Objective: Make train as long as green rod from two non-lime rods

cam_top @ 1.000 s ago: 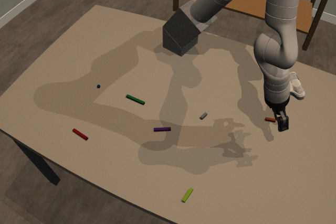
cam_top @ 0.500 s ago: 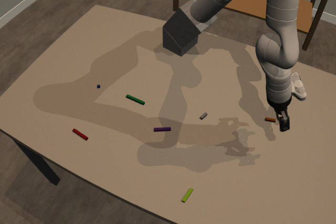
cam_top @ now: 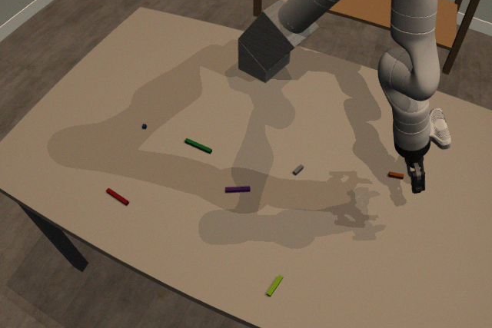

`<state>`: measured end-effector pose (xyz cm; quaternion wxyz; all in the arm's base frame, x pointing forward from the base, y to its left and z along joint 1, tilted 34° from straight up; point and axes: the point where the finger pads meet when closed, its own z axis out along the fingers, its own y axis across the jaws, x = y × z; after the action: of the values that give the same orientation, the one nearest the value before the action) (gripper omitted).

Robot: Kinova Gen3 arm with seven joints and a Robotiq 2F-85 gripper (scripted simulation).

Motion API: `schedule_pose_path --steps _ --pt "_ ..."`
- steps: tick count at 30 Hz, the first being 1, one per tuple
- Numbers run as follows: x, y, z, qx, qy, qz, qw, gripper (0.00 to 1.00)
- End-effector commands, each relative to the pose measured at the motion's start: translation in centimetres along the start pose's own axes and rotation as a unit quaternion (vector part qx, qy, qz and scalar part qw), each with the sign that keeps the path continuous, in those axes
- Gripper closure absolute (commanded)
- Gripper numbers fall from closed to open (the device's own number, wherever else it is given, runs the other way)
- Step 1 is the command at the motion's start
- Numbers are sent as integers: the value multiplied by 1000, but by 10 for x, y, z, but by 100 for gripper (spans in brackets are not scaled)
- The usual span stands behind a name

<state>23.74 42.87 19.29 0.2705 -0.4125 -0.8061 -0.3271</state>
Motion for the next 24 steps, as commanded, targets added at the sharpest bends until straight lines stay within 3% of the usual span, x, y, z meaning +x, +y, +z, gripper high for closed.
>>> schedule_pose_path --steps 1,24 --pt "2 -3 2 1 3 4 1000 0" --pt "11 -9 13 -8 6 49 999 0"
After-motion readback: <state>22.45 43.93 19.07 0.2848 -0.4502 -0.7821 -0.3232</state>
